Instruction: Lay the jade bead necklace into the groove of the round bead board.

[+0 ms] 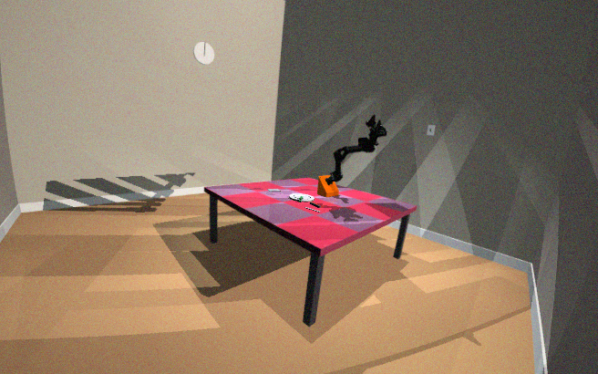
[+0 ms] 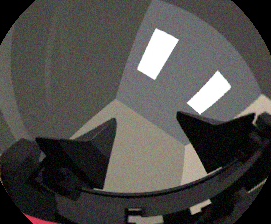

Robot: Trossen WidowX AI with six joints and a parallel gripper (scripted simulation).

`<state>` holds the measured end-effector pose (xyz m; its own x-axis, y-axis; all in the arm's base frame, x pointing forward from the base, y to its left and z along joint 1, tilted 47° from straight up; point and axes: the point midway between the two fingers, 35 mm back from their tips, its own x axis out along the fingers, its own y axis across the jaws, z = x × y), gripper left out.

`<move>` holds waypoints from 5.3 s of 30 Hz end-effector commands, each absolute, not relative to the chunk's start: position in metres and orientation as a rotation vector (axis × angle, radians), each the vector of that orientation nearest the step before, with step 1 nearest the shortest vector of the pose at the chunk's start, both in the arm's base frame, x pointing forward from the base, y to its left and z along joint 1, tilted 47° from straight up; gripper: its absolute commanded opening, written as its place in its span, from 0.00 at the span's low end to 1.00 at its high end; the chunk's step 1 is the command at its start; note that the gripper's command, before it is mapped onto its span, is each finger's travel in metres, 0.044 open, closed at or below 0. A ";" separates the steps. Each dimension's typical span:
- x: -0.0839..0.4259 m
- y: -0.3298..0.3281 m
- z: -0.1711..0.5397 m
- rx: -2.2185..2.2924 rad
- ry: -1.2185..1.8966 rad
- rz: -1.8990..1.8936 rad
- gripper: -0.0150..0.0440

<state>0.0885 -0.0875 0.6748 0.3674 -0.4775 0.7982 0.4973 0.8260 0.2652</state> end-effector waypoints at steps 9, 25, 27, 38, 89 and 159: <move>0.066 -0.080 0.684 0.014 -1.110 -0.598 0.59; -0.006 -0.052 0.701 -0.021 -1.385 -0.646 0.59; -0.014 -0.046 0.702 -0.030 -1.420 -0.647 0.59; -0.056 -0.010 0.707 -0.094 -1.603 -0.634 0.59; -0.091 0.243 0.652 -0.709 -2.130 -0.123 0.59; 0.258 0.387 0.398 -1.384 -1.088 1.049 0.59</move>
